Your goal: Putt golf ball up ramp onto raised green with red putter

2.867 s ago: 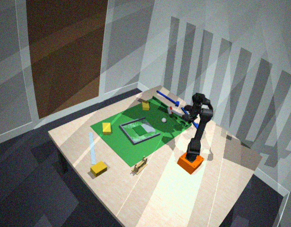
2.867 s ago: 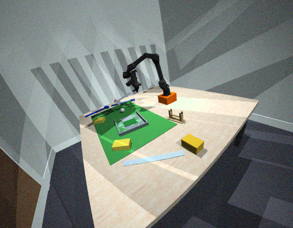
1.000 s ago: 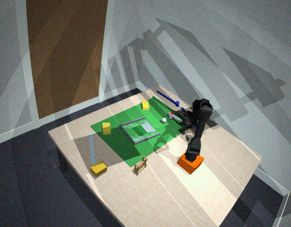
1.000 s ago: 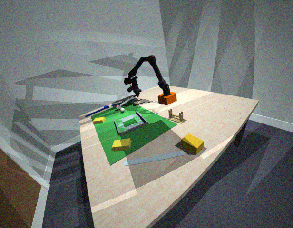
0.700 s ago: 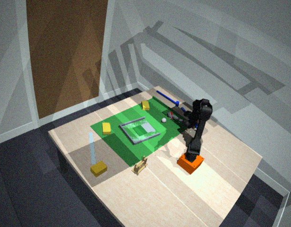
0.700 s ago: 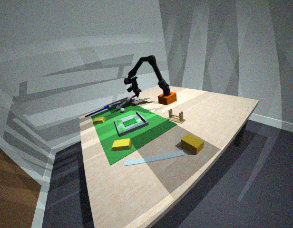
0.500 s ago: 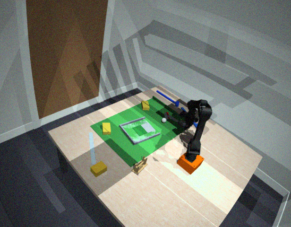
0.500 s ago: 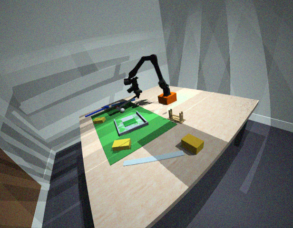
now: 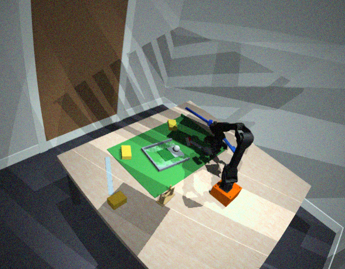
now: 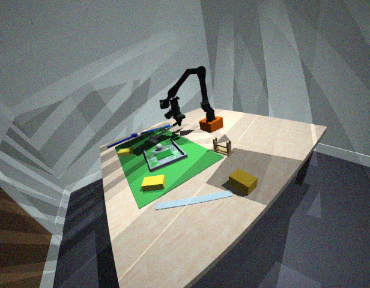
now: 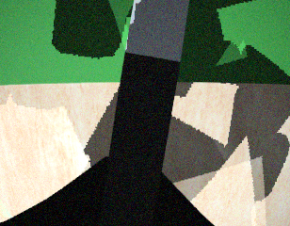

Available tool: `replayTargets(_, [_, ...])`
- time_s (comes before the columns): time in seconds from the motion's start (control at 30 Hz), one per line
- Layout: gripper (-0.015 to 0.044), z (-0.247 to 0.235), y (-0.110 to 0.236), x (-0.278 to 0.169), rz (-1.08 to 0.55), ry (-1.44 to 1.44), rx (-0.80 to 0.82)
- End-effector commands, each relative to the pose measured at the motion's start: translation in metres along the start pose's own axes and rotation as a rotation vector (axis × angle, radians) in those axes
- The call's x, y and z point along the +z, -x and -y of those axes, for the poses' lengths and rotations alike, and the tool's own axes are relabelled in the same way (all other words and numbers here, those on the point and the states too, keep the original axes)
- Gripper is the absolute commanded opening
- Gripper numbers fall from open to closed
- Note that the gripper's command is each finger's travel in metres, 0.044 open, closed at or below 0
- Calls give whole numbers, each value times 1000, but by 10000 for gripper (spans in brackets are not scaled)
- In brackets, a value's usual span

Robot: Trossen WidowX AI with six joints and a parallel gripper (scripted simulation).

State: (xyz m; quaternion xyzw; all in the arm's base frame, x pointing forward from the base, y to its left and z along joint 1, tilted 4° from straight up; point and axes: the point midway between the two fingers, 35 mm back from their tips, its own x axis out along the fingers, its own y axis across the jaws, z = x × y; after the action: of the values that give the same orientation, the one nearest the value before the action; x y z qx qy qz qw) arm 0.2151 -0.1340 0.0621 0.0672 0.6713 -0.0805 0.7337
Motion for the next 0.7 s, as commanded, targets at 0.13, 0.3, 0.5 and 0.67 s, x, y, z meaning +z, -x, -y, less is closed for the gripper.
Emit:
replayTargets(0.13, [0, 0, 41, 3, 14, -2, -8])
replayTargets(0.3, [0, -1, 55, 2, 14, -2, -8])
replayTargets(0.5, [0, -1, 45, 1, 8, 0, -3])
replayTargets(0.67, [0, -1, 45, 1, 8, 0, -3])
